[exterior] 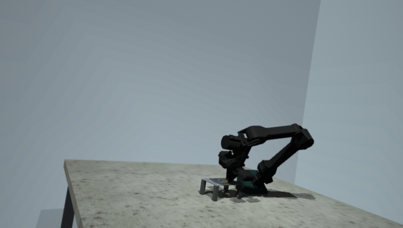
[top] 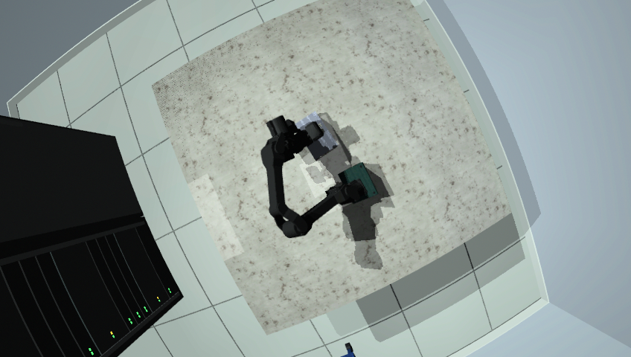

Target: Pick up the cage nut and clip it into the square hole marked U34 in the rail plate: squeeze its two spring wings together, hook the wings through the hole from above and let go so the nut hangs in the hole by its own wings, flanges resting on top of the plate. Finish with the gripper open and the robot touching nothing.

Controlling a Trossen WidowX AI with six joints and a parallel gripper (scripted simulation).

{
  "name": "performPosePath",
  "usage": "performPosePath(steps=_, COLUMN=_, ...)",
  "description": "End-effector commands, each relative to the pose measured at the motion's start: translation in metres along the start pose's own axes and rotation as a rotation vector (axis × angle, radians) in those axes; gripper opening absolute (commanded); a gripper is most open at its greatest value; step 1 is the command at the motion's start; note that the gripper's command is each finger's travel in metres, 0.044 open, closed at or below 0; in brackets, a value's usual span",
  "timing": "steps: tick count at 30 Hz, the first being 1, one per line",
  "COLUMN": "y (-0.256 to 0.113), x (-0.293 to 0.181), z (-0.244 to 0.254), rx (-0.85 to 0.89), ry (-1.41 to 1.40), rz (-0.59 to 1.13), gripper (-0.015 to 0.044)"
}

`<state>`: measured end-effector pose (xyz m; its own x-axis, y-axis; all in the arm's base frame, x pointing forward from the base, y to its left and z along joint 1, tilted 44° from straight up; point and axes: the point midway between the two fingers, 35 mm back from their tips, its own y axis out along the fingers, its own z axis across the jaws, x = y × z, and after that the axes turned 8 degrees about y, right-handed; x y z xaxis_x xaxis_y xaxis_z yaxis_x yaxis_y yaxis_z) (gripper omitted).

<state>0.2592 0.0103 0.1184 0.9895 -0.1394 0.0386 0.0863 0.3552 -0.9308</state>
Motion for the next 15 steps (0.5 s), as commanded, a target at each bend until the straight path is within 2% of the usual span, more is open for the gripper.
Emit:
performPosePath(steps=1, y=0.0003, x=-0.0008, z=-0.0005, rx=0.01, ry=-0.001, rz=0.005, gripper=0.0027)
performPosePath(steps=15, y=0.001, x=-0.0006, z=-0.0027, rx=0.058, ry=-0.001, rz=0.012, gripper=0.0027)
